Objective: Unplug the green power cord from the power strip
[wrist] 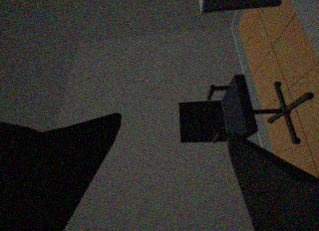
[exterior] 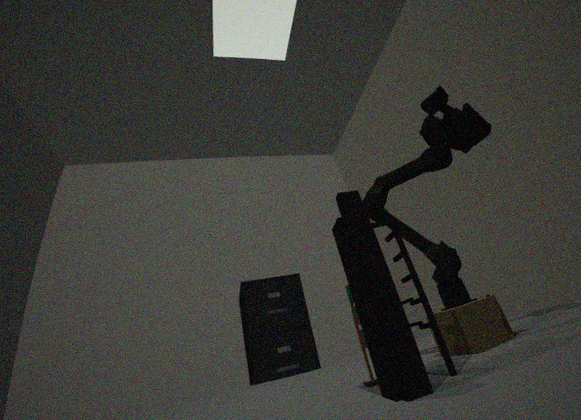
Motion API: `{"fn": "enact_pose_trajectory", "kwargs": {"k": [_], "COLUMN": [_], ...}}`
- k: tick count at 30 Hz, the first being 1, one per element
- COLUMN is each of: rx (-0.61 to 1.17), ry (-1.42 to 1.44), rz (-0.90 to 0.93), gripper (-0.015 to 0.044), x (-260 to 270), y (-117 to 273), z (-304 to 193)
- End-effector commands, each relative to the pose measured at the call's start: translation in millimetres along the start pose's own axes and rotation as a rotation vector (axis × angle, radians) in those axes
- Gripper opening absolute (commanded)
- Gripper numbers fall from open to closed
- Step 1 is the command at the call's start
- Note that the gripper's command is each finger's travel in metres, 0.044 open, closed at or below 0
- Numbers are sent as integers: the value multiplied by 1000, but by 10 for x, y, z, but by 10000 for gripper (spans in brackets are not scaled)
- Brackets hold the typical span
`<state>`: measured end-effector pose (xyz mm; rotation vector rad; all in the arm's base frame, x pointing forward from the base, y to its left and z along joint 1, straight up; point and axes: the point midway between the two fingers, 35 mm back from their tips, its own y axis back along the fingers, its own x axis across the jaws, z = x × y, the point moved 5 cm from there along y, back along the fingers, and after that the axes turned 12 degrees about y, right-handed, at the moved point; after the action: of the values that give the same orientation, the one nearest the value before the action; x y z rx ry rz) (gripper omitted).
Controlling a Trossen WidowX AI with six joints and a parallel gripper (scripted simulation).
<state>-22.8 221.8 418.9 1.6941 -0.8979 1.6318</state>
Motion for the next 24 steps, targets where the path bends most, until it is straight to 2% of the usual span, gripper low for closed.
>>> {"fn": "enact_pose_trajectory", "kwargs": {"k": [1,9,24], "rx": [-1,-66,-217], "ry": [2,127,447], "rz": [1,30,-25], "gripper": [374,164,160], "x": [0,-5,-119], "y": [-4,-330,-1197], "z": [0,31,406]}}
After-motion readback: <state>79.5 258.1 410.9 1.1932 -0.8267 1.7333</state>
